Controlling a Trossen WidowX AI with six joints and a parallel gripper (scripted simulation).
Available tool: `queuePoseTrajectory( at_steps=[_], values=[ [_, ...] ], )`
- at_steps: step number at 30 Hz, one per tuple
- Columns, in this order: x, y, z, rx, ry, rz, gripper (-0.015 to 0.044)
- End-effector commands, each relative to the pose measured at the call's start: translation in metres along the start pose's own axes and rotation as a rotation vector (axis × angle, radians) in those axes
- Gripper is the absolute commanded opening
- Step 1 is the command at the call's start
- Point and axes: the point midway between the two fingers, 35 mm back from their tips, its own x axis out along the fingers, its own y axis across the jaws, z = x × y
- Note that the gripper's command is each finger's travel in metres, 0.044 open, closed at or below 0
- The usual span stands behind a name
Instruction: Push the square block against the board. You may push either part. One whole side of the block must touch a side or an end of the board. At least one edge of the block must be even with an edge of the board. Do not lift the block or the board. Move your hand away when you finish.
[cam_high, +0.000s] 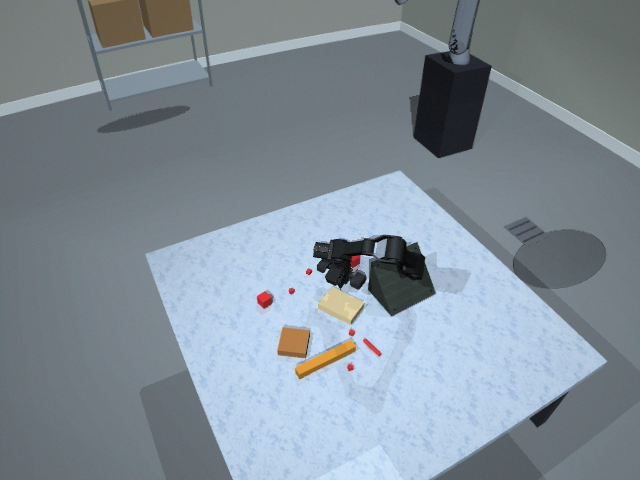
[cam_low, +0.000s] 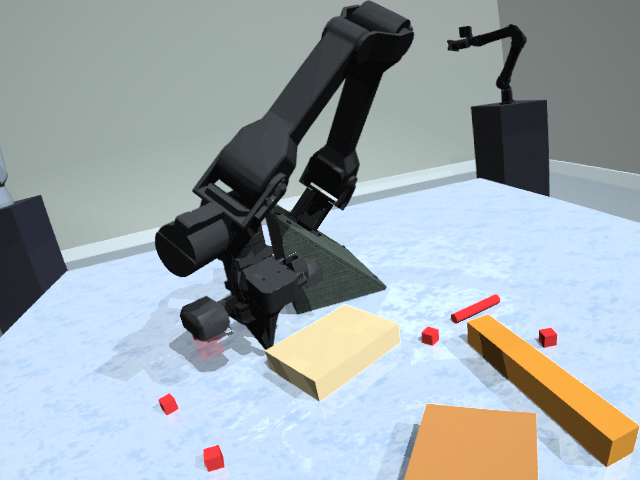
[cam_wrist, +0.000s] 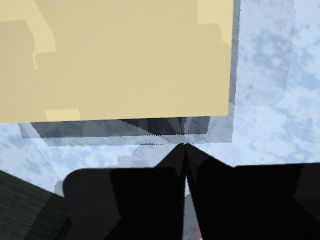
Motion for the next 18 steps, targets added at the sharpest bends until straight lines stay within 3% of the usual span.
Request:
queuePoseTrajectory(
  at_steps=[1,18],
  values=[
    [0.003,0.0,0.001,0.004,-0.007,0.0,0.0],
    [0.002,-0.002,0.012,0.005,-0.007,-0.001,0.0]
  ],
)
